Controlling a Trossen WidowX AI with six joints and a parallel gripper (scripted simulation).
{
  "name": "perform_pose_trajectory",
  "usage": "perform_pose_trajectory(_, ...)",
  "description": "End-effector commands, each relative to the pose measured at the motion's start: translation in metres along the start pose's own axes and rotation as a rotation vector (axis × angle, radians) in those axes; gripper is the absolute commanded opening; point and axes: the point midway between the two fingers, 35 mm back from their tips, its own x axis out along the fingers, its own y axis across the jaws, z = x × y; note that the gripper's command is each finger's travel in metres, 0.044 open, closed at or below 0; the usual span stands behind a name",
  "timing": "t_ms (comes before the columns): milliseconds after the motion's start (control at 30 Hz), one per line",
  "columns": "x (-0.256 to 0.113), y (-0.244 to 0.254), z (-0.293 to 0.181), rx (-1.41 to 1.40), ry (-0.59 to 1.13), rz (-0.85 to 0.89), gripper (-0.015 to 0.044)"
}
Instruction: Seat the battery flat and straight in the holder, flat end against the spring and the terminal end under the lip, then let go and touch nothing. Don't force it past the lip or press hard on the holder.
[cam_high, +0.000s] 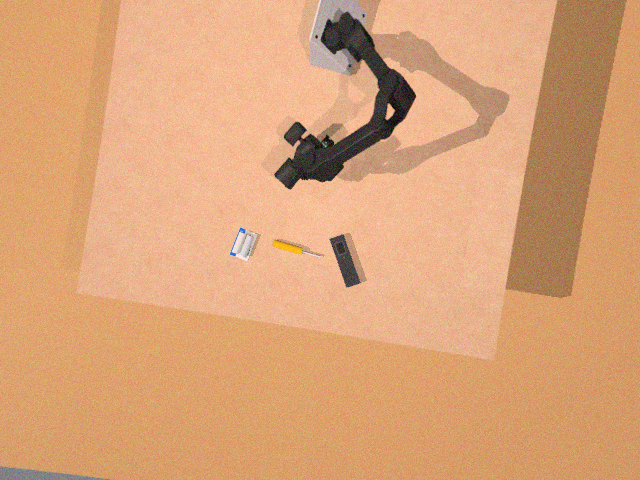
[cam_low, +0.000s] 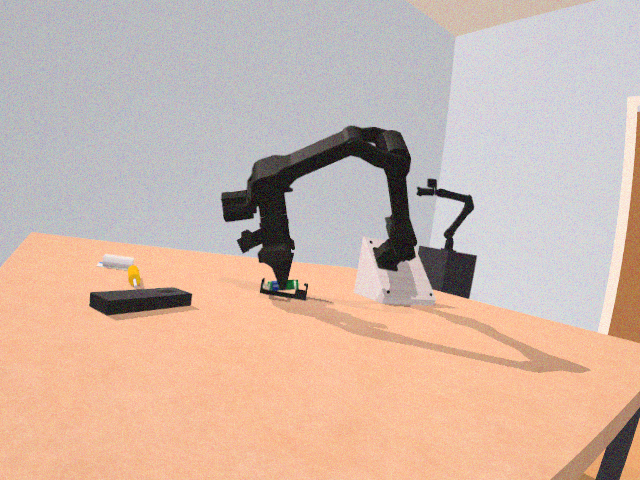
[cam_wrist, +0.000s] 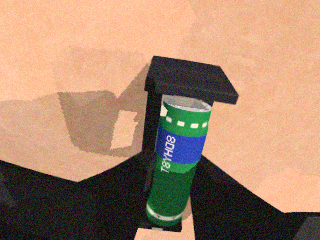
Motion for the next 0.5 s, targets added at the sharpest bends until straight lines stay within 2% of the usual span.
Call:
perform_pose_trajectory(0, 0.0011, -0.0013, 0.0021, -0.002, -0.027, -0.009, 0.0069)
perform_pose_trajectory(467, 0.0033, -0.0006, 0.0004, 0.003, -0.093, -0.012, 0.0069)
